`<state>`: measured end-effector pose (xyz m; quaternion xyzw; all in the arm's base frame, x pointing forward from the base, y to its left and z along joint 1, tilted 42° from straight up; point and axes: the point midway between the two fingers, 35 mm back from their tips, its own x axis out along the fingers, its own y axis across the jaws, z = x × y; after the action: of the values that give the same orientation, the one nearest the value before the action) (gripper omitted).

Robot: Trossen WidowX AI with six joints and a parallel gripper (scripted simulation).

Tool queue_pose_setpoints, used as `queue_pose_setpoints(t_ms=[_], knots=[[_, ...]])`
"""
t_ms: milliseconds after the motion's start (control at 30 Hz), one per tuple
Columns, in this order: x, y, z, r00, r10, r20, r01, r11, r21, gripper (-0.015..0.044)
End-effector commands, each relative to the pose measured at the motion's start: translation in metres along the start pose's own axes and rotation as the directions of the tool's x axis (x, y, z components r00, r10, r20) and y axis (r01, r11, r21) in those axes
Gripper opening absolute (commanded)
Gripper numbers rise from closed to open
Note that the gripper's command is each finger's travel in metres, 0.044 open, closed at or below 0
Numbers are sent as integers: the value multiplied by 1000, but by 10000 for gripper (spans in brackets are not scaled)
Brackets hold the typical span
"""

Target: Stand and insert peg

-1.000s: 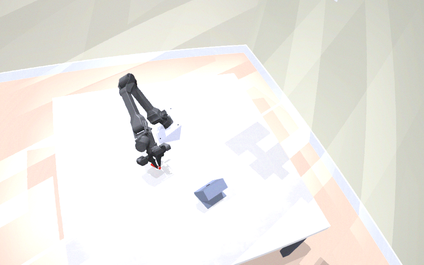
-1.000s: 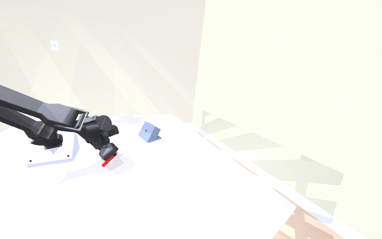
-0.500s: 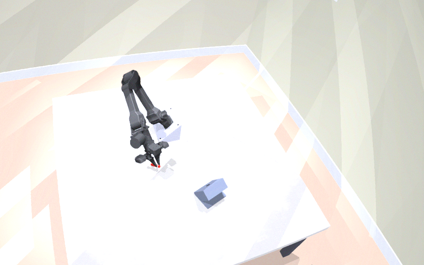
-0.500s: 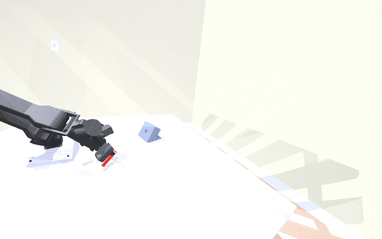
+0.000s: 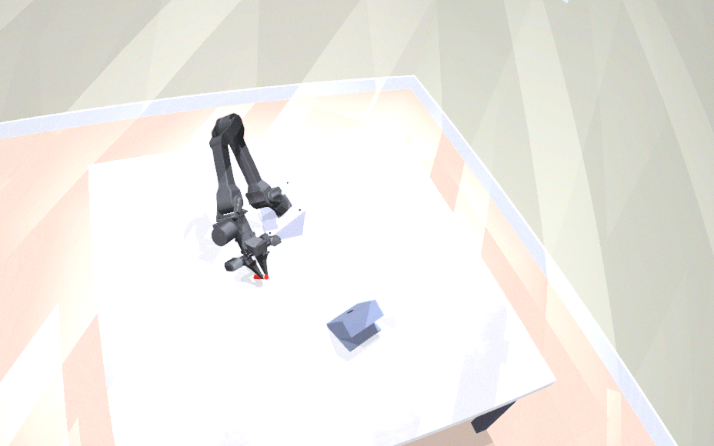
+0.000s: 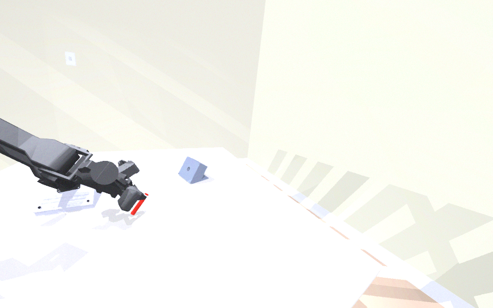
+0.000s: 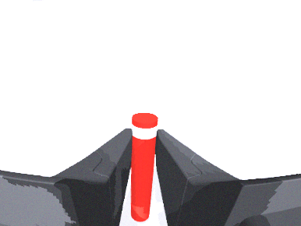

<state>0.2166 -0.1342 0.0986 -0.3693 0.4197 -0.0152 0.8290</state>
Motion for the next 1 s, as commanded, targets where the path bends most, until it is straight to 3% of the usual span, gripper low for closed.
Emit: queue_pose_setpoints(t_ms=[0, 967], knots=[[-3, 1, -1, 999, 1, 41, -1, 1000, -5, 49], [-18, 2, -13, 958, 3, 286, 0, 1000, -10, 49]])
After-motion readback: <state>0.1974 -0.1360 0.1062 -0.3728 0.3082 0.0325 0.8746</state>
